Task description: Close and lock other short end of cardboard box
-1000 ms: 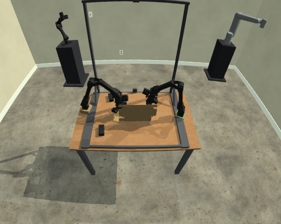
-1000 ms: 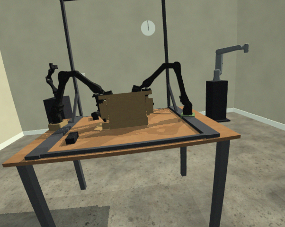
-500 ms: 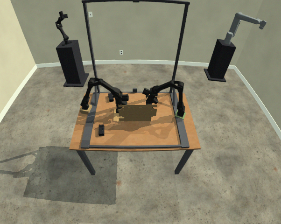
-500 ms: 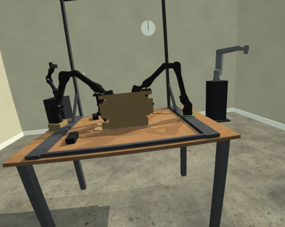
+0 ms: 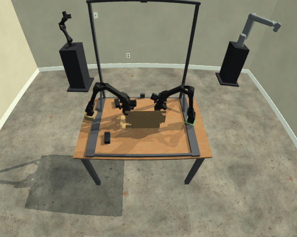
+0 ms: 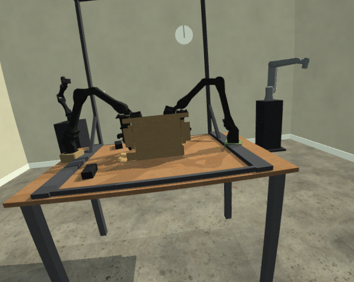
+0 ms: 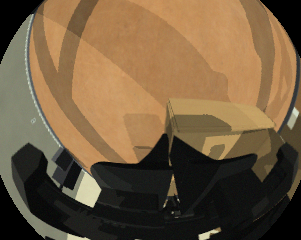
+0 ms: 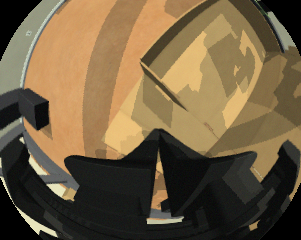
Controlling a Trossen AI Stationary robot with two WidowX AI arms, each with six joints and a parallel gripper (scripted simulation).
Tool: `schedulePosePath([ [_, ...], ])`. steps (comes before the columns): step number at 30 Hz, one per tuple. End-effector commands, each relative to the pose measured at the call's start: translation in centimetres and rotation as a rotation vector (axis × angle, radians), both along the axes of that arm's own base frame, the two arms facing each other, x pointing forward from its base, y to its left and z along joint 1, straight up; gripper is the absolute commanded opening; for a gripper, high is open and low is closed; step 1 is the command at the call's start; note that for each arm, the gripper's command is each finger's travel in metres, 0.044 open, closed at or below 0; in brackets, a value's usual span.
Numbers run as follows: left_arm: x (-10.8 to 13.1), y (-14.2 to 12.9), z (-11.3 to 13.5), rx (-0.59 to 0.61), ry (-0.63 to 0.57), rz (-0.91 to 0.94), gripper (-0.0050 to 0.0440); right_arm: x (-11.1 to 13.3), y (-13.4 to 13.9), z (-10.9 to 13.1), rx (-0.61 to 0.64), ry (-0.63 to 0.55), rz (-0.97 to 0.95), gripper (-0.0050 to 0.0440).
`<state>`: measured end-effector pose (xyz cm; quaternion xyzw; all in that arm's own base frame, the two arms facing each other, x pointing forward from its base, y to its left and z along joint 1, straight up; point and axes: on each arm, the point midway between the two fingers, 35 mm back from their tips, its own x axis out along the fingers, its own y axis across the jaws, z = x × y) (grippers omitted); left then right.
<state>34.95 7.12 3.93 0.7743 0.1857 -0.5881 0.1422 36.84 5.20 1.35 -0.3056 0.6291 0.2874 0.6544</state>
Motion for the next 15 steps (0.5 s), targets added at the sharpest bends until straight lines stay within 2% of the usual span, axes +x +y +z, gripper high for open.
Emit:
schedulePosePath([
  [1,0.19,-0.03,0.39,-0.001,-0.011,-0.004,0.0005,0.67,0.11,1.13,0.001,-0.013,0.211,0.0],
  [3,0.19,-0.03,0.39,-0.001,-0.011,-0.004,0.0005,0.67,0.11,1.13,0.001,-0.013,0.211,0.0],
  [4,0.19,-0.03,0.39,-0.001,-0.011,-0.004,0.0005,0.67,0.11,1.17,-0.003,-0.011,0.31,0.0],
  [15,0.19,-0.03,0.39,-0.001,-0.011,-0.004,0.0005,0.64,0.08,1.64,-0.017,0.015,0.765,0.0],
])
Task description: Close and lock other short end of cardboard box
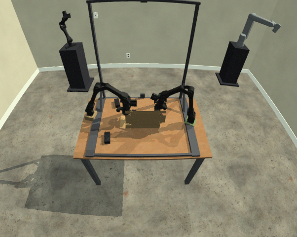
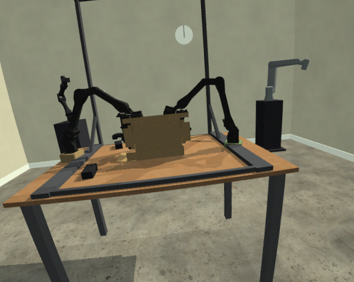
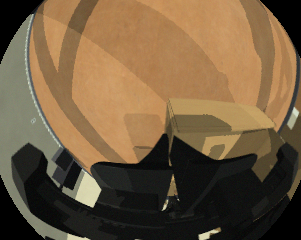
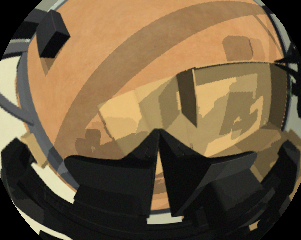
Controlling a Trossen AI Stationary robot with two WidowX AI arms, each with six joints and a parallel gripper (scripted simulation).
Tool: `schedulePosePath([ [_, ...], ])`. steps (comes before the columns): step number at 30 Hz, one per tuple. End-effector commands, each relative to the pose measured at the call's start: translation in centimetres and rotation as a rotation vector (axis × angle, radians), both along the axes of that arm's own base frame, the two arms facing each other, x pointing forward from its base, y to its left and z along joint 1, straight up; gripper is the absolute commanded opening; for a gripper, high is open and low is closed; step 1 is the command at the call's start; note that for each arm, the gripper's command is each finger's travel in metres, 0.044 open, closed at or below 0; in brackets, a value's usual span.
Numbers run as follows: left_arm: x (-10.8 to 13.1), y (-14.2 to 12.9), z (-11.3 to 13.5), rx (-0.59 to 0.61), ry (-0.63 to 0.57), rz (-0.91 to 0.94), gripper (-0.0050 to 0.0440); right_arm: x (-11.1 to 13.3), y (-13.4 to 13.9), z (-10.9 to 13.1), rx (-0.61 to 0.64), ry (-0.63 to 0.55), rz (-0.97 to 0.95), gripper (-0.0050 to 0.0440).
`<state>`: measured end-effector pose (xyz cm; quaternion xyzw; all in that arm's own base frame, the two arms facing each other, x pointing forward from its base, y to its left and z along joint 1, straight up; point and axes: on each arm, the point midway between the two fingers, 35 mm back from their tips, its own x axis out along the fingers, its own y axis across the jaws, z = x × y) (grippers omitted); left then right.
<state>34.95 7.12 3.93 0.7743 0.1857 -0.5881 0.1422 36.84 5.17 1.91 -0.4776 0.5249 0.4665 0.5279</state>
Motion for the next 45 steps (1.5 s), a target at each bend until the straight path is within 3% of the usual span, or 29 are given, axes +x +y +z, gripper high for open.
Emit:
schedulePosePath([
  [1,0.2,0.0,0.4,-0.001,-0.011,-0.004,0.0005,0.6,0.1,1.1,0.007,-0.014,0.211,0.0],
  [7,0.2,0.0,0.4,-0.001,-0.011,-0.004,0.0005,0.6,0.1,1.2,0.006,-0.009,0.332,0.0],
  [32,0.2,0.0,0.4,-0.001,-0.011,-0.004,0.0005,0.4,0.3,2.2,0.006,-0.009,0.333,0.0],
  [37,0.2,0.0,0.4,-0.001,-0.011,-0.004,0.0005,0.5,-0.2,1.7,0.014,-0.031,0.252,0.0117],
  [39,0.2,0.0,0.4,-0.001,-0.011,-0.004,0.0005,0.5,-0.2,1.7,0.014,-0.031,0.252,0.0117],
  [40,0.2,0.0,0.4,-0.001,-0.011,-0.004,0.0005,0.6,-0.4,1.6,0.018,-0.043,0.219,0.0141],
  [45,0.2,0.0,0.4,-0.001,-0.011,-0.004,0.0005,1.3,-2.1,1.0,0.07,-0.137,-0.025,0.0147],
])
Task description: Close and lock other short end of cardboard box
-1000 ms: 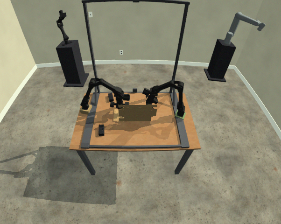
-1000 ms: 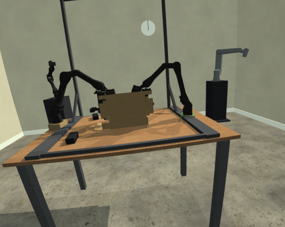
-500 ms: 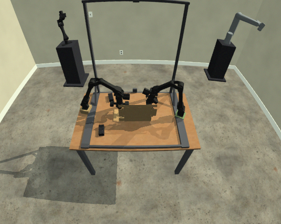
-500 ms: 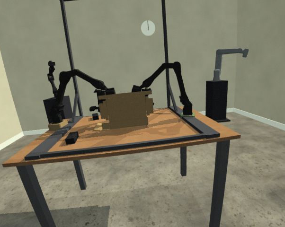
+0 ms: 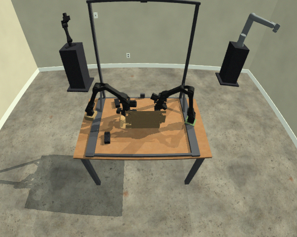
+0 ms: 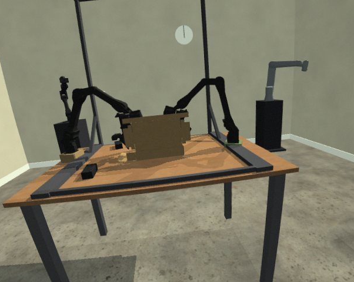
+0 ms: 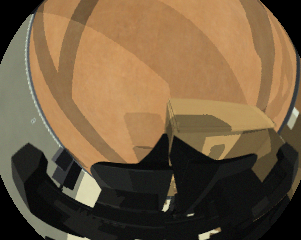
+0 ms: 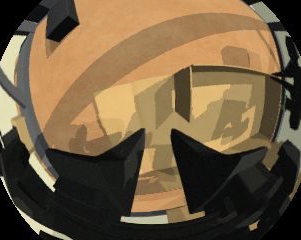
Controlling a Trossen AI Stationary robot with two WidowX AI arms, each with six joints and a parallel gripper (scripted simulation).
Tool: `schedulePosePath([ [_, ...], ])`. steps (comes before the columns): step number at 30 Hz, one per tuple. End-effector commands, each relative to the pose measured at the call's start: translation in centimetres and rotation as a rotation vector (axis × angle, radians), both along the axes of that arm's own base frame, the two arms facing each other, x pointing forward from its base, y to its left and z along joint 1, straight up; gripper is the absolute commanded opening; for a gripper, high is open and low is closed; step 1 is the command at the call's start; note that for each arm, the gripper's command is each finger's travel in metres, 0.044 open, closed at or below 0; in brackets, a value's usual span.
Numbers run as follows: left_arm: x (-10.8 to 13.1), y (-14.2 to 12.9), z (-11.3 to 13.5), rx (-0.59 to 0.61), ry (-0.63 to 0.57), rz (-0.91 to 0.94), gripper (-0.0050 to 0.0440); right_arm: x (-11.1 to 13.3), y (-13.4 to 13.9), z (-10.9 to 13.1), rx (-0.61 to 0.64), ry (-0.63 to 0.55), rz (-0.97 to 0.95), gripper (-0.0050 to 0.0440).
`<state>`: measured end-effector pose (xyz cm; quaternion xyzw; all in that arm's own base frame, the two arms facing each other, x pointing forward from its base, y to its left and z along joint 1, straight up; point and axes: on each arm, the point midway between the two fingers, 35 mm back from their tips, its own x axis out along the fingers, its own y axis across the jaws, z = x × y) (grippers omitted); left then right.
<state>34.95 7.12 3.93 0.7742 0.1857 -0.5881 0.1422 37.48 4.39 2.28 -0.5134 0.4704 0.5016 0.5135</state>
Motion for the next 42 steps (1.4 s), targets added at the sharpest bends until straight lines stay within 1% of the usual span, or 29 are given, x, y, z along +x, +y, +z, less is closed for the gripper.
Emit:
schedulePosePath([
  [1,0.2,0.0,0.4,-0.001,-0.011,-0.004,0.0005,0.8,-1.8,0.5,0.063,-0.111,-0.228,0.0147],
  [2,0.2,0.0,0.4,-0.001,-0.011,-0.004,0.0005,0.8,-2.2,0.3,0.081,-0.127,-0.29,0.0147],
  [3,0.2,0.0,0.4,-0.001,-0.011,-0.004,0.0005,0.9,-2.2,0.3,0.082,-0.132,-0.29,0.0147],
  [4,0.2,0.0,0.4,-0.001,-0.011,-0.004,0.0005,1.8,-1.7,0.3,0.096,-0.156,-0.331,0.0147],
  [5,0.2,0.0,0.4,-0.001,-0.011,-0.004,0.0005,2.3,-0.3,0.8,0.123,-0.173,-0.352,0.0147],
  [6,0.2,0.0,0.4,-0.001,-0.011,-0.004,0.0005,2.2,1.5,1.9,0.165,-0.182,-0.354,0.0147],
  [7,0.2,0.0,0.4,-0.001,-0.011,-0.004,0.0005,2.2,0.3,2.5,0.198,-0.191,-0.431,0.0147],
  [8,0.2,0.0,0.4,-0.001,-0.011,-0.004,0.0005,2.2,0.3,2.5,0.198,-0.191,-0.434,0.0147],
  [9,0.2,0.0,0.4,-0.001,-0.011,-0.004,0.0005,2.1,1.0,3.3,0.23,-0.197,-0.469,0.0147],
  [11,0.2,0.0,0.4,-0.001,-0.011,-0.004,0.0005,2.1,1.0,3.3,0.23,-0.197,-0.469,0.0147],
  [12,0.2,0.0,0.4,-0.001,-0.011,-0.004,0.0005,2.2,2.3,4.3,0.263,-0.21,-0.489,0.0147],
  [13,0.2,0.0,0.4,-0.001,-0.011,-0.004,0.0005,3.5,2.7,5.1,0.302,-0.253,-0.53,0.0147],
  [17,0.2,0.0,0.4,-0.001,-0.011,-0.004,0.0005,3.1,2.2,4.1,0.389,-0.276,-0.704,0.0147],
  [20,0.2,0.0,0.4,-0.001,-0.011,-0.004,0.0005,2.4,1.9,3.4,0.438,-0.267,-0.821,0.0147],
  [26,0.2,0.0,0.4,-0.001,-0.011,-0.004,0.0005,1.6,1.5,2.5,0.532,-0.27,-0.994,0.0147],
  [28,0.2,0.0,0.4,-0.001,-0.011,-0.004,0.0005,1.6,1.5,2.5,0.532,-0.27,-0.994,0.0147],
  [30,0.2,0.0,0.4,-0.001,-0.011,-0.004,0.0005,1.4,1.3,2.3,0.58,-0.279,-1.057,0.0147],
  [34,0.2,0.0,0.4,-0.001,-0.011,-0.004,0.0005,0.4,0.7,1.3,0.661,-0.257,-1.189,0.0147],
  [39,0.2,0.0,0.4,-0.001,-0.011,-0.004,0.0005,-0.8,0.7,0.0,0.749,-0.206,-1.294,0.0147],
  [40,0.2,0.0,0.4,-0.001,-0.011,-0.004,0.0005,-0.6,0.7,0.2,0.759,-0.216,-1.29,0.0147],
  [41,0.2,0.0,0.4,-0.001,-0.011,-0.004,0.0005,-1.2,0.1,-0.3,0.776,-0.204,-1.322,0.0147],
  [42,0.2,0.0,0.4,-0.001,-0.011,-0.004,0.0005,-1.0,0.1,-0.1,0.785,-0.214,-1.318,0.0147],
])
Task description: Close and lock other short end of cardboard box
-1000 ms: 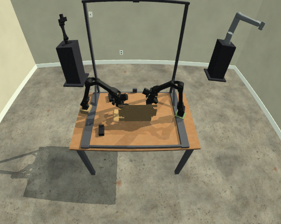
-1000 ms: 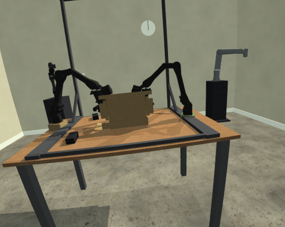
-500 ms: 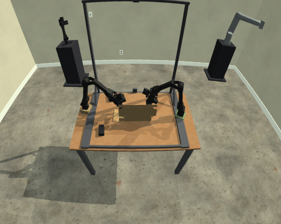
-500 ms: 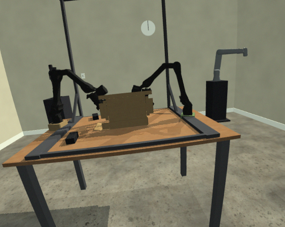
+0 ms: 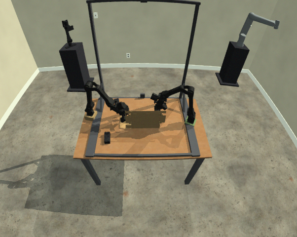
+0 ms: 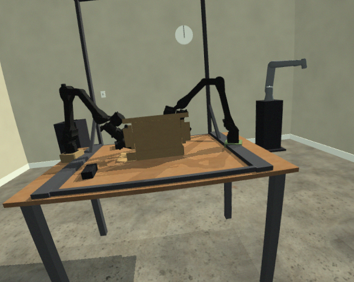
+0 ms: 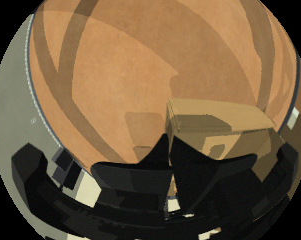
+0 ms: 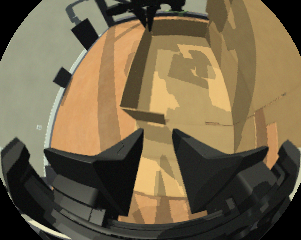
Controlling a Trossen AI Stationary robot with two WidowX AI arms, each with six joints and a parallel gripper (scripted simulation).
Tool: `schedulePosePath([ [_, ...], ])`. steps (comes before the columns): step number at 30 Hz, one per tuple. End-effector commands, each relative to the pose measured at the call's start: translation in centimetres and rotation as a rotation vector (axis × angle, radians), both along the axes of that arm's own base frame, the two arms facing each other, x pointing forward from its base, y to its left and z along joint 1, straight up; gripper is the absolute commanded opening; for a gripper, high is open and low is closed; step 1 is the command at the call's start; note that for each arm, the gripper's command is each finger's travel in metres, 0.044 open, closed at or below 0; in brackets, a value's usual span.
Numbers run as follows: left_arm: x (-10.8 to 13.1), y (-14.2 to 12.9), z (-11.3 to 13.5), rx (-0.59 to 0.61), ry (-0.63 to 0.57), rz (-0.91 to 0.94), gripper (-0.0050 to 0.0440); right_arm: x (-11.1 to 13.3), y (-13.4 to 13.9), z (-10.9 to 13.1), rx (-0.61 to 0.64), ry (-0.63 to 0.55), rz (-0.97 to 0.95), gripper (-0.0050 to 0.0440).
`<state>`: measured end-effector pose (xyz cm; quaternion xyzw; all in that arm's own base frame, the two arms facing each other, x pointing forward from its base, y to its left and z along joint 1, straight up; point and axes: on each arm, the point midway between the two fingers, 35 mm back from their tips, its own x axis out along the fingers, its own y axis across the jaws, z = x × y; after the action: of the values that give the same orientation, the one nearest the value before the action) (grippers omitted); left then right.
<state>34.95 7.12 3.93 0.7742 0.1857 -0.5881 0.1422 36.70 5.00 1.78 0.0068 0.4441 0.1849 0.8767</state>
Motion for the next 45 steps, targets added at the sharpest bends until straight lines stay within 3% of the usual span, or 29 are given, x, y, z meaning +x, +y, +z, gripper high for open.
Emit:
schedulePosePath([
  [1,0.2,0.0,0.4,-0.001,-0.011,-0.004,0.0005,-0.4,-2.0,0.3,0.05,-0.073,-0.081,0.0147],
  [3,0.2,0.0,0.4,-0.001,-0.011,-0.004,0.0005,-0.4,-2.0,0.3,0.05,-0.073,-0.081,0.0147],
  [10,0.2,0.0,0.4,-0.001,-0.011,-0.004,0.0005,-2.1,-9.5,0.3,-0.082,-0.171,-0.137,0.0147],
  [14,0.2,0.0,0.4,-0.001,-0.011,-0.004,0.0005,-2.8,-11.7,0.3,-0.134,-0.195,-0.151,0.0147],
  [21,0.2,0.0,0.4,-0.001,-0.011,-0.004,0.0005,-2.9,-11.9,0.1,-0.141,-0.198,-0.153,0.0147],
  [25,0.2,0.0,0.4,-0.001,-0.011,-0.004,0.0005,-2.9,-11.9,-1.9,-0.14,-0.197,-0.153,0.0147],
  [45,0.2,0.0,0.4,-0.001,-0.011,-0.004,0.0005,-2.9,-11.9,-1.9,-0.14,-0.197,-0.153,0.0147],
])
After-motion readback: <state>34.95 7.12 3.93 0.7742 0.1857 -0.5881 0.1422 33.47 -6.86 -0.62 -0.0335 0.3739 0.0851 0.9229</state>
